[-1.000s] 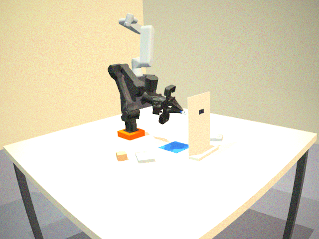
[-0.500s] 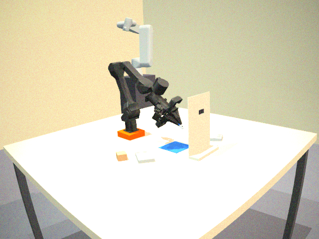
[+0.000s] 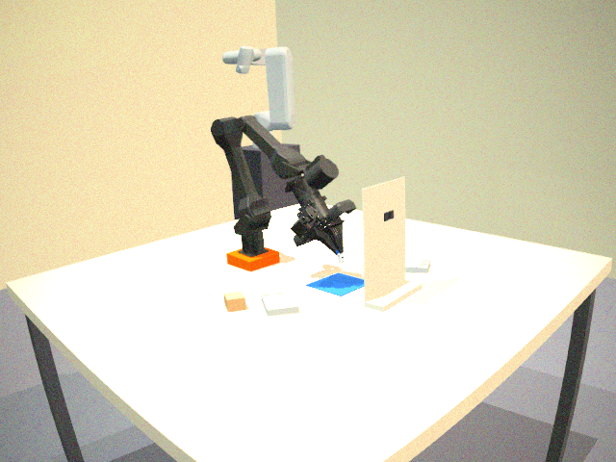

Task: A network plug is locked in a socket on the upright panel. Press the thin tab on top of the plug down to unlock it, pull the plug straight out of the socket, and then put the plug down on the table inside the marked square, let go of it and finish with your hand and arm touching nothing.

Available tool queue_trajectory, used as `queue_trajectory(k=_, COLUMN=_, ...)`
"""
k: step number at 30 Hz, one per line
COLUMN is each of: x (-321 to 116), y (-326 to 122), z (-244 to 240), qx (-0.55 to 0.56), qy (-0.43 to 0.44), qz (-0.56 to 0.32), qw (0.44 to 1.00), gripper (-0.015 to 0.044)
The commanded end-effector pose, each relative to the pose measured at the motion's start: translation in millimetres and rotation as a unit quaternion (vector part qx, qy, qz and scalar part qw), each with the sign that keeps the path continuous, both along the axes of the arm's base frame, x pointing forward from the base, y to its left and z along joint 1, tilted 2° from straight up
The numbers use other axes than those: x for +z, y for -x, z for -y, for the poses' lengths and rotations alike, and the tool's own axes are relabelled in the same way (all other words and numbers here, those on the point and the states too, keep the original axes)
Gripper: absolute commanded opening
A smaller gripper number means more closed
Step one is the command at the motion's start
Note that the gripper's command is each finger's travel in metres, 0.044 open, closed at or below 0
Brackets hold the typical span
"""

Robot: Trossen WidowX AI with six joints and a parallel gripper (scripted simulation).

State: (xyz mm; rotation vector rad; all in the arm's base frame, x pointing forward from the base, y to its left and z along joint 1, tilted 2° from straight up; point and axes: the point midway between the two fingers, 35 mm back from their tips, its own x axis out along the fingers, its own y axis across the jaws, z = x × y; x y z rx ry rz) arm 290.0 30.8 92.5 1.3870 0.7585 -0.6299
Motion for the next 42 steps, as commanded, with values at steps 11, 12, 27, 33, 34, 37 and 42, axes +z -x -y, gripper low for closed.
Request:
queue_trajectory(k=11, x=-21.1, y=-3.8, z=1.0, qx=-0.004, qy=0.001, qz=-0.001, qw=1.000, gripper=0.0000)
queue_trajectory(k=12, x=-22.8, y=-4.0, z=1.1, qx=-0.004, qy=0.001, qz=-0.001, qw=1.000, gripper=0.0000)
queue_trajectory(k=27, x=-47.6, y=-4.5, z=1.7, qx=-0.004, qy=0.001, qz=-0.001, qw=1.000, gripper=0.0000)
queue_trajectory(k=33, x=-56.9, y=-3.7, z=2.1, qx=-0.003, qy=0.000, qz=-0.001, qw=1.000, gripper=0.0000)
queue_trajectory(k=34, x=-57.7, y=-3.6, z=2.1, qx=-0.003, qy=0.000, qz=-0.001, qw=1.000, gripper=0.0000)
queue_trajectory(k=37, x=-58.4, y=-3.7, z=2.3, qx=-0.003, qy=0.000, qz=-0.001, qw=1.000, gripper=0.0000)
queue_trajectory(k=42, x=-61.2, y=-3.9, z=2.9, qx=-0.003, qy=0.000, qz=-0.002, qw=1.000, gripper=0.0000)
